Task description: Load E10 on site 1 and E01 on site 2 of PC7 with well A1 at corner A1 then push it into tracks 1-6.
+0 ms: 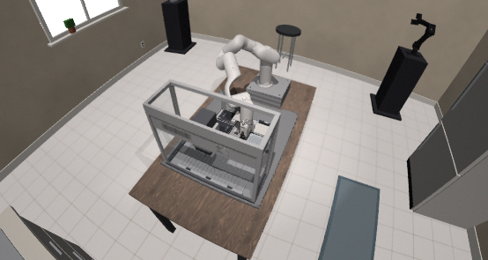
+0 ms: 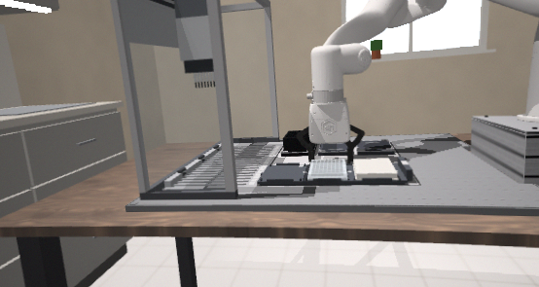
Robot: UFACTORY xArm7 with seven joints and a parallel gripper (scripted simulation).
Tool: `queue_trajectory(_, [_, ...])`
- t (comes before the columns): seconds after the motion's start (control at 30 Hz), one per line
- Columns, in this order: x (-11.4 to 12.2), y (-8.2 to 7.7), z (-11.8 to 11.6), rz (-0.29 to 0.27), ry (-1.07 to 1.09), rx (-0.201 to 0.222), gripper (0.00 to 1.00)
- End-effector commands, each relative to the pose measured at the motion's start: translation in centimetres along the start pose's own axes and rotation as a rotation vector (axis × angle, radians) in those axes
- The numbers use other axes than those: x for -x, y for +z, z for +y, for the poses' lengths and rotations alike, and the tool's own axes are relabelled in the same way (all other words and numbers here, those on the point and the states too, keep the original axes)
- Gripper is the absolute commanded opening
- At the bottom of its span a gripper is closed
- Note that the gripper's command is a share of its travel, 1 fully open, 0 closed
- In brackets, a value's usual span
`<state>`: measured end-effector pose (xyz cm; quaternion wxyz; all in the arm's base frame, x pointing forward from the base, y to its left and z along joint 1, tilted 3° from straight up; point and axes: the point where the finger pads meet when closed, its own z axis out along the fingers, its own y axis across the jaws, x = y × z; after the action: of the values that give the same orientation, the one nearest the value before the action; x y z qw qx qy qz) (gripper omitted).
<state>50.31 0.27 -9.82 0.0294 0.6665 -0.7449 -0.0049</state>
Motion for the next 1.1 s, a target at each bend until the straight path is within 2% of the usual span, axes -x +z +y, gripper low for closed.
queue_trajectory(0.0, [0.3, -0.2, -0.1, -0.001, 0.000, -0.004, 1.00])
queue_trajectory(1.07, [1.3, -0.2, -0.1, -0.001, 0.000, -0.004, 1.00])
